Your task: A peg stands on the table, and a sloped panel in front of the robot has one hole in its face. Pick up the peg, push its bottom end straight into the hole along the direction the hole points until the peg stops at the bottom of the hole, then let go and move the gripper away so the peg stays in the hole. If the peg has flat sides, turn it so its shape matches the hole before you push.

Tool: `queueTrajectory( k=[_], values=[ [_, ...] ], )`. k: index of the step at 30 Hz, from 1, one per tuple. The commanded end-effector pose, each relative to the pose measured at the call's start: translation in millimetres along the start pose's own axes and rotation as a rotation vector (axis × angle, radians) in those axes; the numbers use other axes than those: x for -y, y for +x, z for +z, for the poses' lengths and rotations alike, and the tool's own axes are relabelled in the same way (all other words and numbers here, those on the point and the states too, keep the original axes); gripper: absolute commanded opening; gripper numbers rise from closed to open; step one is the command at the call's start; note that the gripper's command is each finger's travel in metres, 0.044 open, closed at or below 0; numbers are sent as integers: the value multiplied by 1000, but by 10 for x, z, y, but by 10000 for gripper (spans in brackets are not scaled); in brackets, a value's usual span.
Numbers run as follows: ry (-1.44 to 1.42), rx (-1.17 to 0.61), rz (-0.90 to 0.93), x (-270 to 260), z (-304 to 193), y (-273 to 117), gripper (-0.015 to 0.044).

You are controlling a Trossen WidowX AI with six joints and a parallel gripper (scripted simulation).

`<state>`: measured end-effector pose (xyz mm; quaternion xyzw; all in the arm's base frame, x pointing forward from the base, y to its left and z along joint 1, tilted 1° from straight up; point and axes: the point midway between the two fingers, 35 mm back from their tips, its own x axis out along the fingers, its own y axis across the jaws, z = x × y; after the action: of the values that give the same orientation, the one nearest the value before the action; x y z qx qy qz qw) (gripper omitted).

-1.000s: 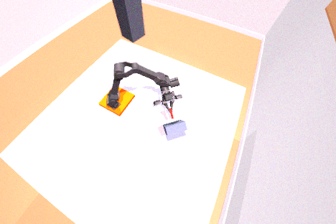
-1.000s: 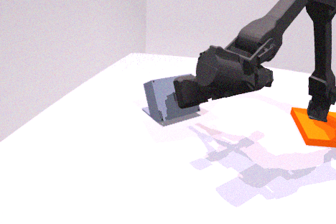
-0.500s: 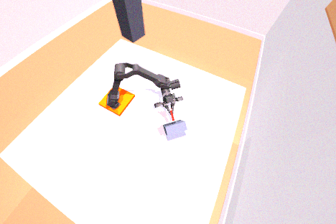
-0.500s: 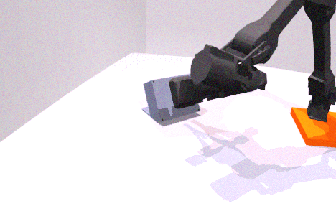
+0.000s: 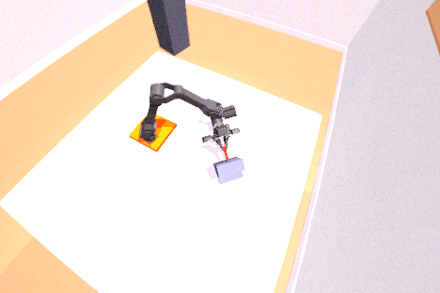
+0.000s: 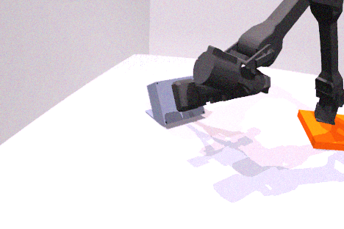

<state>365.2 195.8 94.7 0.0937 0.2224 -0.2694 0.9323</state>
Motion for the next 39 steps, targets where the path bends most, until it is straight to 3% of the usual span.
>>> queueTrajectory(
  k=[1,39],
  values=[
    [2,0,1,-5,3,-6,0],
    [1,0,0,42,-42,82,0]
  ],
)
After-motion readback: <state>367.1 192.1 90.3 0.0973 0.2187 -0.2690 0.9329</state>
